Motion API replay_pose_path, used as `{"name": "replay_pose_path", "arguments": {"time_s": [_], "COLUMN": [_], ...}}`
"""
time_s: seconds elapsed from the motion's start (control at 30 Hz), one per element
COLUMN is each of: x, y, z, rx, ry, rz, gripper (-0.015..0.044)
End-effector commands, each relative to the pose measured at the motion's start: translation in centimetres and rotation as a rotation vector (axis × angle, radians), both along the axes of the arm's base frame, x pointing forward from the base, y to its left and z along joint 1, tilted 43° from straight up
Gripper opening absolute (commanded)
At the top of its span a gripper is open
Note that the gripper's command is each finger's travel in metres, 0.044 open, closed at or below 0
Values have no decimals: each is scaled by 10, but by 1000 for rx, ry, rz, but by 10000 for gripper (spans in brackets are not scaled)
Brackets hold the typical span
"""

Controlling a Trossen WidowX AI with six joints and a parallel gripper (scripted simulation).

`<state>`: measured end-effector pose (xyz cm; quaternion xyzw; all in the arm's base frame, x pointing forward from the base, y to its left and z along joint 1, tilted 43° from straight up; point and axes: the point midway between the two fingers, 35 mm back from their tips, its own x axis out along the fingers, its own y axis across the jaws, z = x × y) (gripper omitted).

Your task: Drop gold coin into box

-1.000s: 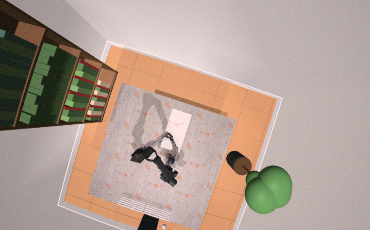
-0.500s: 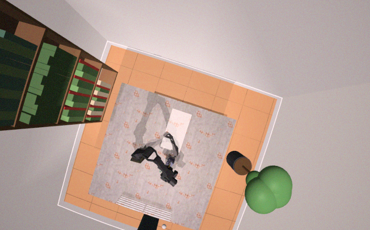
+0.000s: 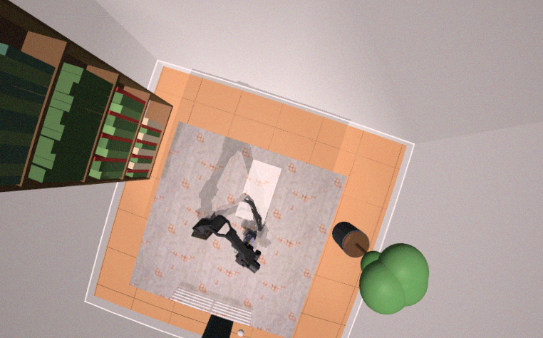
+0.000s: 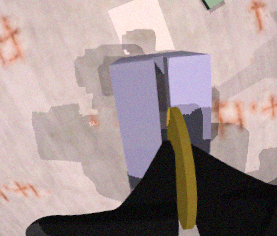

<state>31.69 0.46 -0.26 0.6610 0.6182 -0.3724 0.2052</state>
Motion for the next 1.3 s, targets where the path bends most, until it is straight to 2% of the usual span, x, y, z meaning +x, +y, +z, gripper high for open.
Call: {"name": "replay_pose_path", "arguments": {"time_s": [0.0,0.67,0.87,1.17,1.27], "x": [-1,-2,0,0,1], "y": [2,7,5,5,-1], "z": [-2,-8,-6,-6,0], "rx": [5,5,0,0,-1], "ry": [5,6,-1,-1,-1], "rz": [-3,-4,0,0,-1], "gripper": [0,0,157,161,239]}}
